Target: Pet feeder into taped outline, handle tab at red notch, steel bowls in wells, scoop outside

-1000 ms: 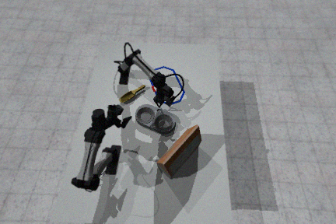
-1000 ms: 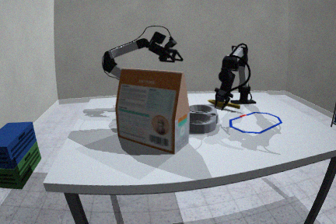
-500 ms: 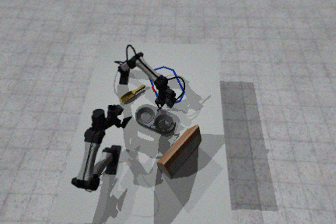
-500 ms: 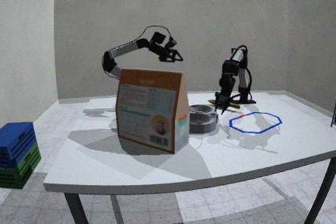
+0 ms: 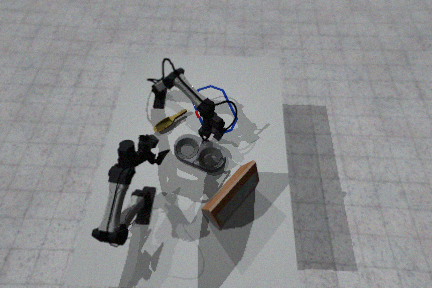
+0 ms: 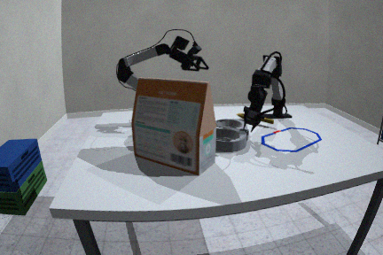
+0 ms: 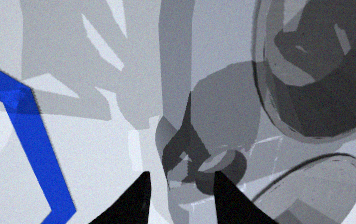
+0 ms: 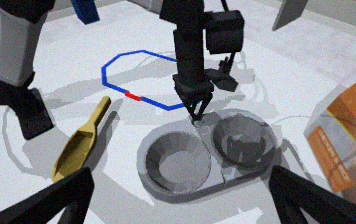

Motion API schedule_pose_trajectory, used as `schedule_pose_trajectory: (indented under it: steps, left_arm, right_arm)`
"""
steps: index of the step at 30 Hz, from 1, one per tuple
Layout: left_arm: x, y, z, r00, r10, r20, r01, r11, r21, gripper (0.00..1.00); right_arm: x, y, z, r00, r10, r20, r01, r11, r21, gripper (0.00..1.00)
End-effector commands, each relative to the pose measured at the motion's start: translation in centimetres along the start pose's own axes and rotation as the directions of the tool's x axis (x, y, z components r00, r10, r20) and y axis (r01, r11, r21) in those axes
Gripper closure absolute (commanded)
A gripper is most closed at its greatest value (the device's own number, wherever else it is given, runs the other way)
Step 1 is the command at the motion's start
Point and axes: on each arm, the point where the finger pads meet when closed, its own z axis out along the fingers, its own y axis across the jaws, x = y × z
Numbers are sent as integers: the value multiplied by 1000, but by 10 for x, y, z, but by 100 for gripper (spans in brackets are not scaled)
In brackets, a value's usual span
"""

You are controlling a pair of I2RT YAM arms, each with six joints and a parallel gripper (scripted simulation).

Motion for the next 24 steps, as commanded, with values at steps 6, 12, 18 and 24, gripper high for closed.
schedule_pose_trajectory:
  steps: [6,12,18,24]
  left_arm:
    - [2,3,16,1000,-8,-29,8,1000,-2,80]
    - [1,4,16,1000,-8,-29,8,1000,-2,86]
    - [0,4,16,1000,-6,-29,6,1000,-2,95]
    - [0,5,16,1000,-4,-28,4,1000,-3,100]
  right_arm:
    - [2,-2,1,1000,0,-6,0,1000,15,0]
    - [2,-2,1,1000,0,-6,0,1000,15,0]
    - [2,-2,1,1000,0,-6,0,1000,15,0]
    - [2,-2,1,1000,0,-6,0,1000,15,0]
